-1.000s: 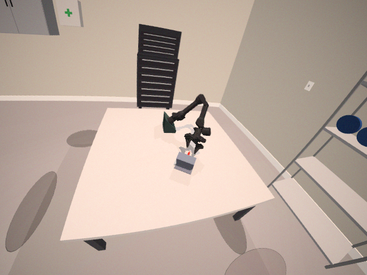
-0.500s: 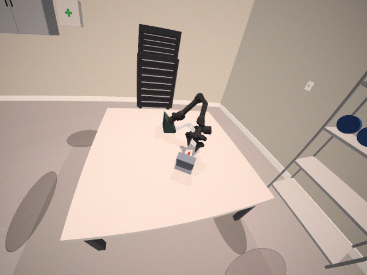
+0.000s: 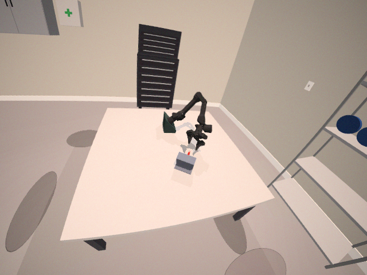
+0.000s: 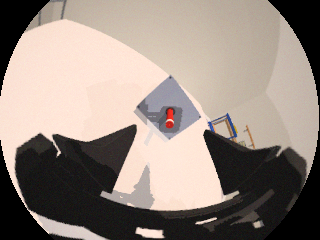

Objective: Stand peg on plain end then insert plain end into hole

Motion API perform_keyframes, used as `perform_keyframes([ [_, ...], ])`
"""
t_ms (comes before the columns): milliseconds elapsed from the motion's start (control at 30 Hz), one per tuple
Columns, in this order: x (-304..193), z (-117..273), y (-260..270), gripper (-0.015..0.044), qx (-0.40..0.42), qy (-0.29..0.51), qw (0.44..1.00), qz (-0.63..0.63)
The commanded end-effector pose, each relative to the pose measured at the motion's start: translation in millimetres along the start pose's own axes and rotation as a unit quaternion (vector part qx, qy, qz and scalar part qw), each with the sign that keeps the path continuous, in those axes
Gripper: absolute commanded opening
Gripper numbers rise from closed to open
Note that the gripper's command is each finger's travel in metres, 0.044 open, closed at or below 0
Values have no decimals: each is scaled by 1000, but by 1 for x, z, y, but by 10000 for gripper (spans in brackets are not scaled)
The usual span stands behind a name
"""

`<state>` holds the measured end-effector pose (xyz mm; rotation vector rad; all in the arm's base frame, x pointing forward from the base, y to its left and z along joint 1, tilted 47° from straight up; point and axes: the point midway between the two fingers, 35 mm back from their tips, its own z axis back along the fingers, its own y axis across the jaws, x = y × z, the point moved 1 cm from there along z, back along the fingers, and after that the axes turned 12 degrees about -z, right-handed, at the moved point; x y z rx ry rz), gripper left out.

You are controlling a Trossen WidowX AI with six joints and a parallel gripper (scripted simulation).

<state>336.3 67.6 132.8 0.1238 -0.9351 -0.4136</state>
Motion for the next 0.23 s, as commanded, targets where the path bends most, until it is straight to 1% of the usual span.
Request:
perform_keyframes([
  [0,0,6,0,440,0,-1,1000,-2],
  [200,0,11,0,440,0,-1,1000,-1],
])
